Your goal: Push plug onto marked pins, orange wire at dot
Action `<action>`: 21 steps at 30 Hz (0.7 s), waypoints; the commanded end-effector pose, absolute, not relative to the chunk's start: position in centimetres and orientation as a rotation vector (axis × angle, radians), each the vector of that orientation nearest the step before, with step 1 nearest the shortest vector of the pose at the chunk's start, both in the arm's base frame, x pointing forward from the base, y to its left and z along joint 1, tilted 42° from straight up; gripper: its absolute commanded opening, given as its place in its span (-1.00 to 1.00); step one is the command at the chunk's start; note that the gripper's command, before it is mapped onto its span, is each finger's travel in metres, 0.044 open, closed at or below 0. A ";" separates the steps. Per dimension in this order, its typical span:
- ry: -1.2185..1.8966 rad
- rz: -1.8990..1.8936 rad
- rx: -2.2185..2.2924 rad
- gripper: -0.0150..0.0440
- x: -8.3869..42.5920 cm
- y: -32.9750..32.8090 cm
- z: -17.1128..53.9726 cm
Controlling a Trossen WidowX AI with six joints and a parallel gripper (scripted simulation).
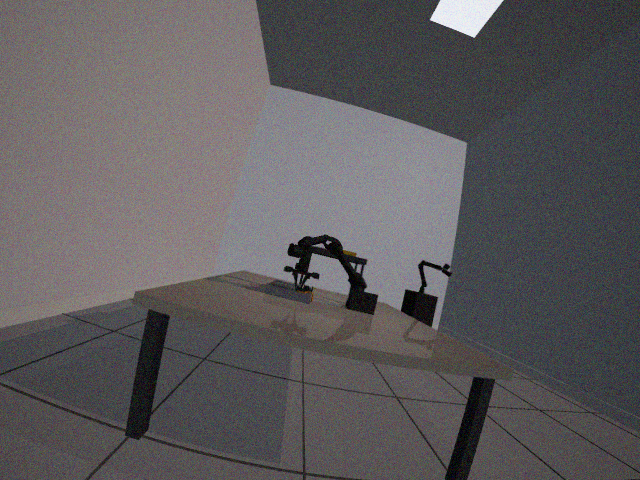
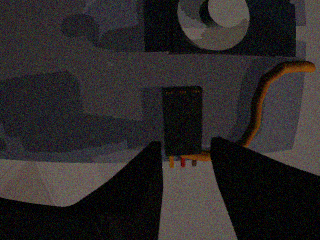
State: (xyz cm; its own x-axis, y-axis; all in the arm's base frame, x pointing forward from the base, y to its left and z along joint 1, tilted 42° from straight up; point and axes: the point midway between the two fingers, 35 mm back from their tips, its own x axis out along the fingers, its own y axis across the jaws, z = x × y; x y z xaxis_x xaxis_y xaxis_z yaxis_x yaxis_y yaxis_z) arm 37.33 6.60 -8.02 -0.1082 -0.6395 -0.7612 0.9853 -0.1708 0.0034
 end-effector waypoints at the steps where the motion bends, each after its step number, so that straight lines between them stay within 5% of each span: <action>1: 0.625 -1.616 0.745 -0.10 37.3 6.2 -8.5; 8: 0.625 -1.616 0.744 -0.10 37.2 5.6 -9.1; 11: 0.625 -1.616 0.744 -0.37 37.2 5.6 -9.1; 21: 0.626 -1.616 0.745 -0.49 37.4 6.5 -8.2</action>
